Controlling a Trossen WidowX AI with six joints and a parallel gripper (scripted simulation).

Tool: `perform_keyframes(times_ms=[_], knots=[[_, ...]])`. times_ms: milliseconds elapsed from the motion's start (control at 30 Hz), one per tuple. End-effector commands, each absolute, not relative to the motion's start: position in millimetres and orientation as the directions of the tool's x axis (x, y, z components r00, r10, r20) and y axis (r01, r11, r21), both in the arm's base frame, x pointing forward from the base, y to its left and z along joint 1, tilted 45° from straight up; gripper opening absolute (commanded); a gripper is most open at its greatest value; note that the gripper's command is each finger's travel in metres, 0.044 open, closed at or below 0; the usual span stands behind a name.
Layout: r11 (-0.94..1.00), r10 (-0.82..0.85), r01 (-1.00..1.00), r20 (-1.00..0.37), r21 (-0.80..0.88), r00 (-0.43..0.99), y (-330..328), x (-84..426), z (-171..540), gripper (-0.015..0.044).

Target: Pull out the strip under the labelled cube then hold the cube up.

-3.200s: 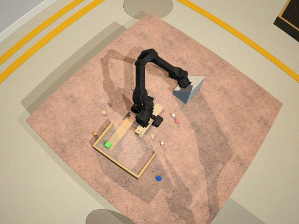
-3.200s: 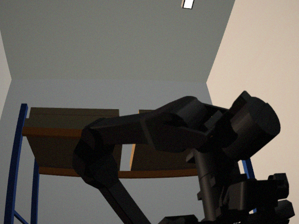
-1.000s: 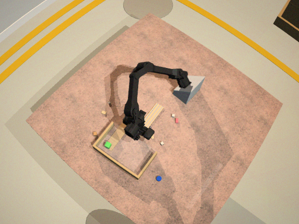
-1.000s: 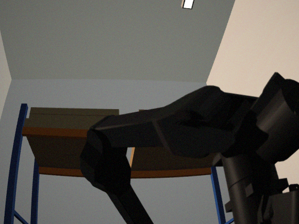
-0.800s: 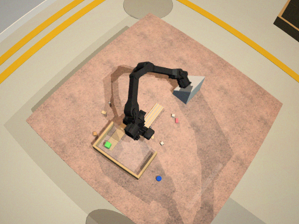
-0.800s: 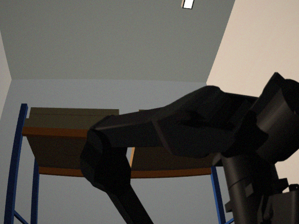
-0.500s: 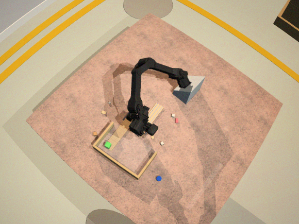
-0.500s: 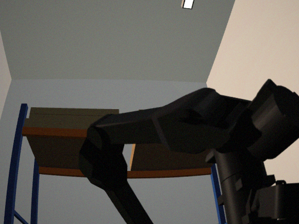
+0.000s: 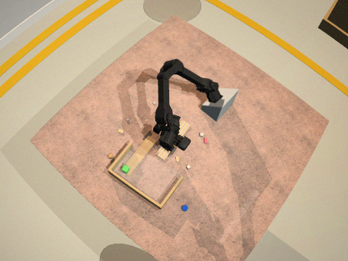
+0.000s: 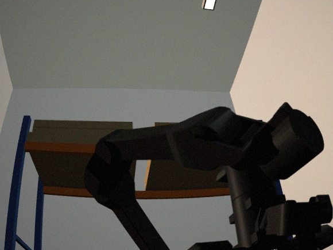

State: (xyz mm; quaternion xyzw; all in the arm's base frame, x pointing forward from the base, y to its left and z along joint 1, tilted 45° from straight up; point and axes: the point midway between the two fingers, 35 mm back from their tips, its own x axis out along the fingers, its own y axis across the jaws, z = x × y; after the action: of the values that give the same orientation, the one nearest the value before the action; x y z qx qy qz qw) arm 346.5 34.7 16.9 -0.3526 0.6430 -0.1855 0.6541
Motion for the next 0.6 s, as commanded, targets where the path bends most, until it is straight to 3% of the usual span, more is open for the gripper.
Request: perform_keyframes(times_ms=[0,567], knots=[[0.689,-0.690,-0.206,-0.716,-0.695,0.110,36,332,18,0.0000],[0.689,-0.689,-0.207,-0.717,-0.694,0.109,55,298,38,0.0000]])
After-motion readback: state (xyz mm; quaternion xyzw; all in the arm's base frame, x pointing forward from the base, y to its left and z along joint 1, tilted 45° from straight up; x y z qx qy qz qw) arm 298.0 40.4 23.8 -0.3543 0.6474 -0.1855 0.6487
